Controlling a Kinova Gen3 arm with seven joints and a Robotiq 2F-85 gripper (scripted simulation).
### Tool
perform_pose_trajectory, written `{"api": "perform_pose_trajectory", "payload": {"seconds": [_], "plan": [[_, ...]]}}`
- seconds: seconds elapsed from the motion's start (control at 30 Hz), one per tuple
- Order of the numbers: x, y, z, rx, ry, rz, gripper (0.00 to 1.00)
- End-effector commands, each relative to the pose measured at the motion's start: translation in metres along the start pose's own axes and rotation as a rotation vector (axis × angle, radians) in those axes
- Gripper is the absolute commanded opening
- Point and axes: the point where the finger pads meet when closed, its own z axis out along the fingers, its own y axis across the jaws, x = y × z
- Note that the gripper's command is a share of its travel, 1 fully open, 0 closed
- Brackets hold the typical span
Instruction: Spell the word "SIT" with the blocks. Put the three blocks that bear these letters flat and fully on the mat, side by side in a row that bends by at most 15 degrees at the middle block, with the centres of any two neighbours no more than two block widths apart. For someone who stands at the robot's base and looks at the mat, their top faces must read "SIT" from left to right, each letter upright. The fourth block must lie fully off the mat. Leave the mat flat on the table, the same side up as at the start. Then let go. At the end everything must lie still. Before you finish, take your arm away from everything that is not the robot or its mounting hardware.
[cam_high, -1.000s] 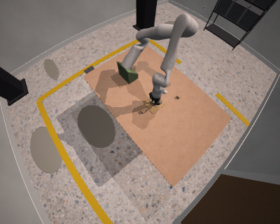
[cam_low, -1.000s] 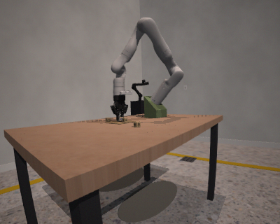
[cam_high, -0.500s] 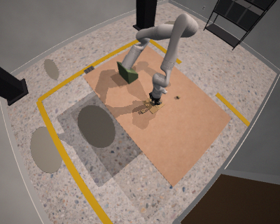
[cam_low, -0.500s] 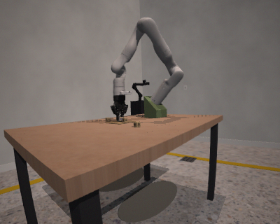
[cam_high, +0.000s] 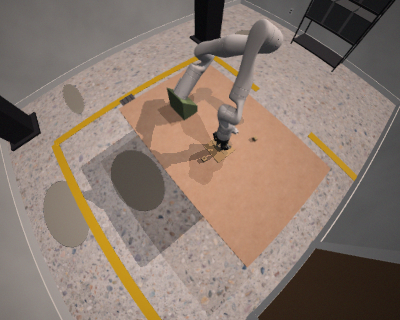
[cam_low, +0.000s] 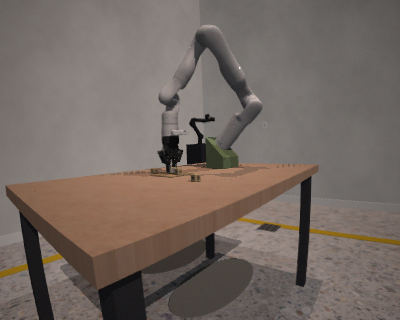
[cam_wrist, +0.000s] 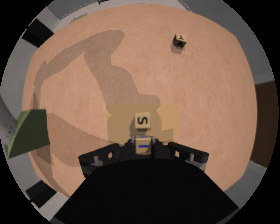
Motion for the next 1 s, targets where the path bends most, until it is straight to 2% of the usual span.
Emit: {"api": "perform_pose_trajectory", "payload": {"seconds": [0.0,0.97], "plan": [[-0.0004,0.0005,-0.0007,-0.002,-0.001,0.000,0.21],[-0.0004,0.0005,0.0030,-0.002,-0.001,0.000,0.21]]}}
